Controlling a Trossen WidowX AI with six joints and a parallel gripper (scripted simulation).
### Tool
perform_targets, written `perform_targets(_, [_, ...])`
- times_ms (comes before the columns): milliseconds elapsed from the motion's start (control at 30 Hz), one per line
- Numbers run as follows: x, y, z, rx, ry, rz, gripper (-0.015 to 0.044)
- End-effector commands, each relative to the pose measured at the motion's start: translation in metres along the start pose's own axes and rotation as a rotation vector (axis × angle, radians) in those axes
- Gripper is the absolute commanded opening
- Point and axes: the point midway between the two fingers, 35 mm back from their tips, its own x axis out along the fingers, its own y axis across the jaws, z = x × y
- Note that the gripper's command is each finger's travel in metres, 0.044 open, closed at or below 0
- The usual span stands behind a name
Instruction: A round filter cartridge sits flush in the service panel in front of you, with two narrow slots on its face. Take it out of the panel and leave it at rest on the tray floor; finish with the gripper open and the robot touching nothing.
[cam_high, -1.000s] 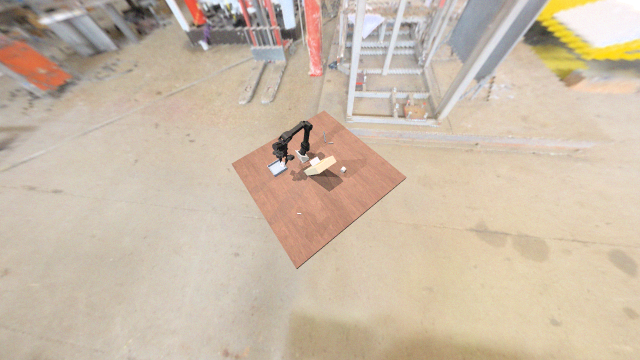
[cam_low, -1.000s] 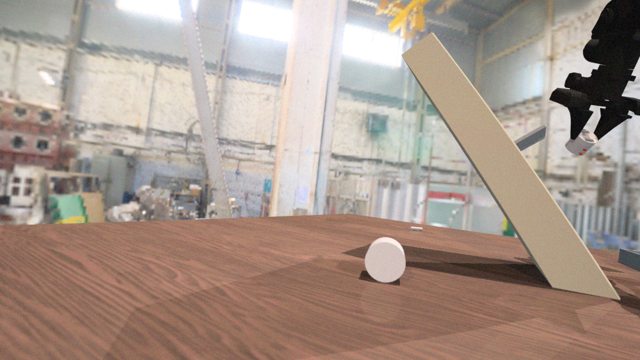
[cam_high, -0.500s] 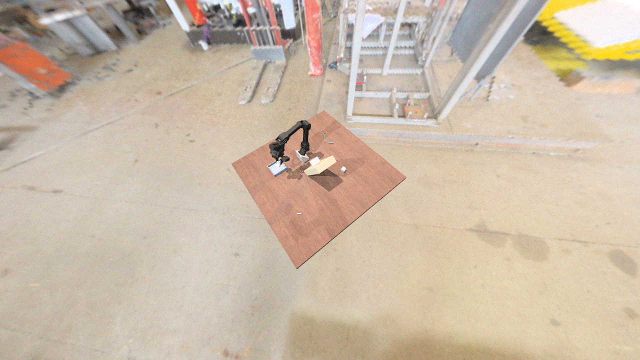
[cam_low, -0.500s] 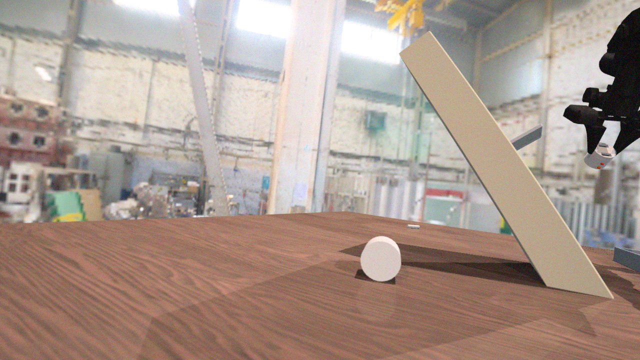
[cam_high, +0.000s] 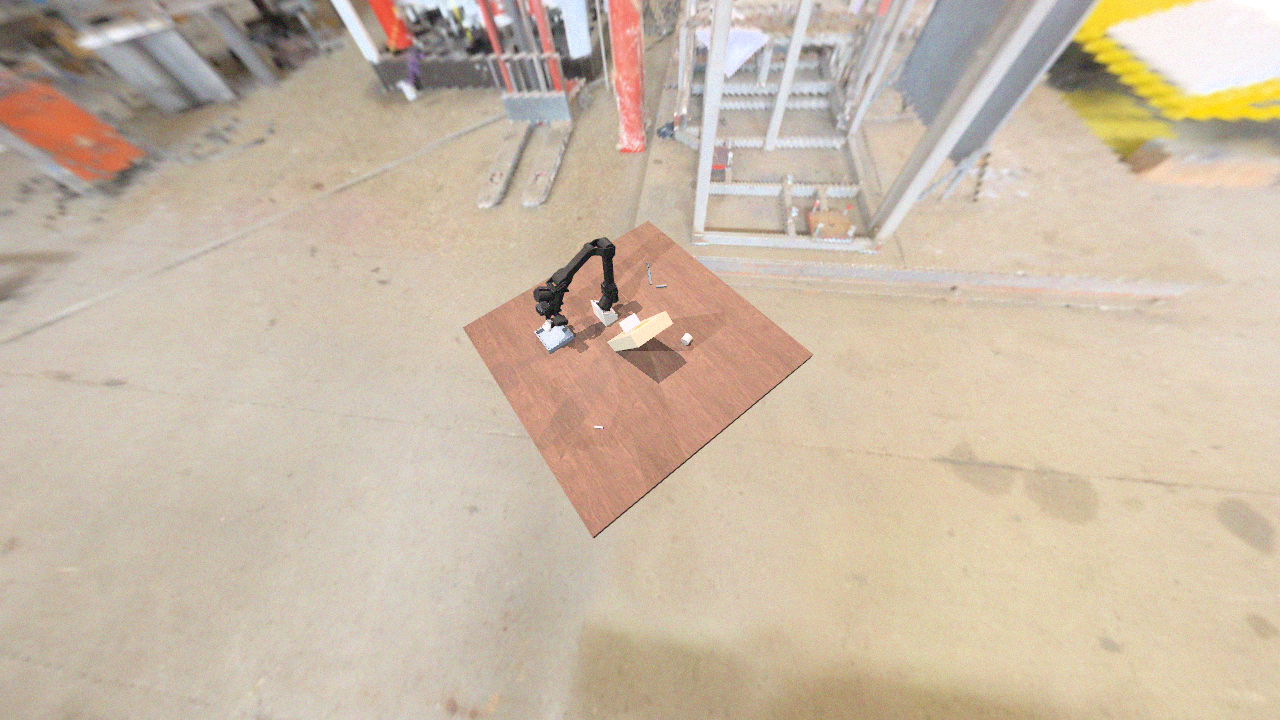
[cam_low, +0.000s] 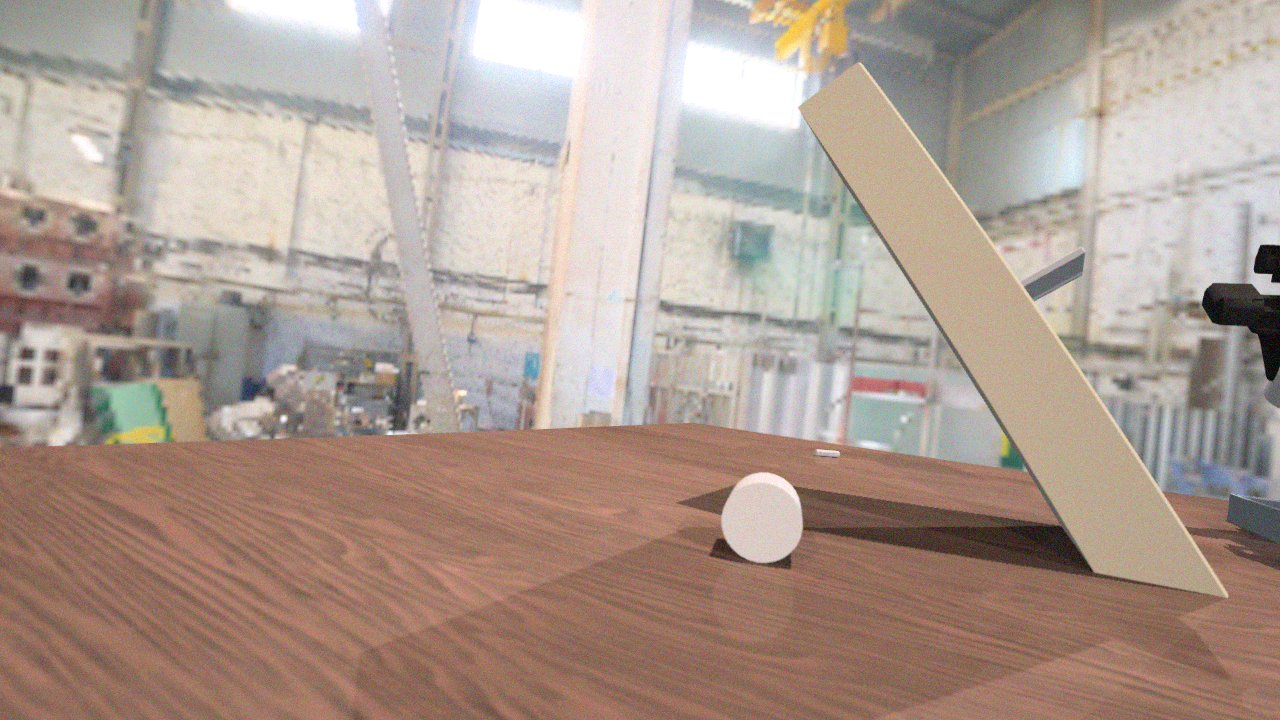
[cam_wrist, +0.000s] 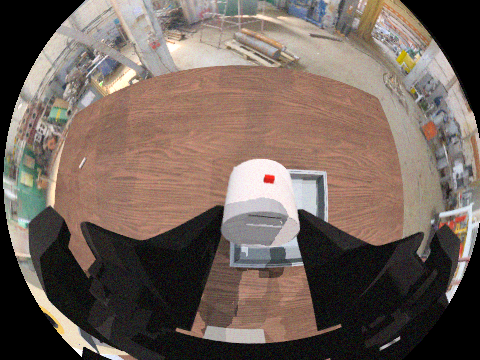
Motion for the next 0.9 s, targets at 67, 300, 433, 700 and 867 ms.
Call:
perform_targets(67, [0.025,-0.032,-0.022,0.121,0.008,-0.074,0.0])
perform_targets(300, [0.034,-0.043,-0.032,0.168,0.011,-0.102,0.0])
perform_targets(433, [0.048,-0.044,-0.038,0.168,0.011,-0.102,0.0])
perform_targets(700, [0.091,-0.043,-0.065,0.168,0.012,-0.103,0.0])
perform_targets(867, [0.098,-0.043,-0.071,0.168,0.012,-0.103,0.0])
